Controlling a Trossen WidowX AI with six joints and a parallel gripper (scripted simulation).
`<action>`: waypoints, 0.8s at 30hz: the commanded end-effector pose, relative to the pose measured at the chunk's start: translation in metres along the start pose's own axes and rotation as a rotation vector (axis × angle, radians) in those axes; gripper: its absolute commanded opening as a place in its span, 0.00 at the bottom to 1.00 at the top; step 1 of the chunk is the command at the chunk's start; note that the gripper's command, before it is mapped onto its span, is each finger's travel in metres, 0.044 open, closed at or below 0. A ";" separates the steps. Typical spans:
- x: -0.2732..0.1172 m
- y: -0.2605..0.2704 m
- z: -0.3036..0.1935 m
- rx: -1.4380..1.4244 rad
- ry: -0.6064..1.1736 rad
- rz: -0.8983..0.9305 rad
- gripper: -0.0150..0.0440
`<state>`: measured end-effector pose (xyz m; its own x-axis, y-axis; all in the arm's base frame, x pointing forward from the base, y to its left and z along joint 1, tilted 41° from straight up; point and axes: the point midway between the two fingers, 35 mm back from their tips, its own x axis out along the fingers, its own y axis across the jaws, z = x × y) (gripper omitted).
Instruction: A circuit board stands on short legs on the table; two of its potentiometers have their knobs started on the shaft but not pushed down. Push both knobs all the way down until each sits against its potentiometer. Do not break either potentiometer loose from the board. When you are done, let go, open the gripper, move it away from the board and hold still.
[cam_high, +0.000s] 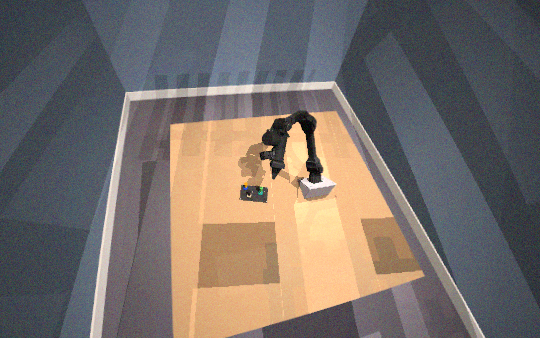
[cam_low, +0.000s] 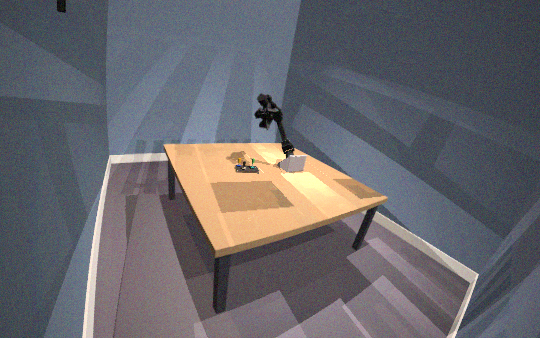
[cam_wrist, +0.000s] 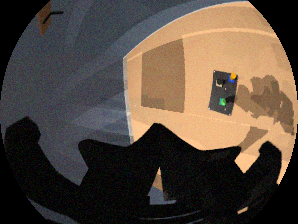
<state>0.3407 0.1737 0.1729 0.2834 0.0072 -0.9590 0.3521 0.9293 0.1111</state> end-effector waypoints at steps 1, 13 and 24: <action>0.021 -0.025 0.009 -0.027 0.002 -0.123 0.25; 0.062 -0.090 0.027 -0.186 0.054 -0.452 0.25; 0.084 -0.146 0.038 -0.343 0.158 -0.714 0.25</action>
<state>0.3491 0.0424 0.0934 -0.0003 -0.5451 -0.8384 0.1551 0.8282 -0.5385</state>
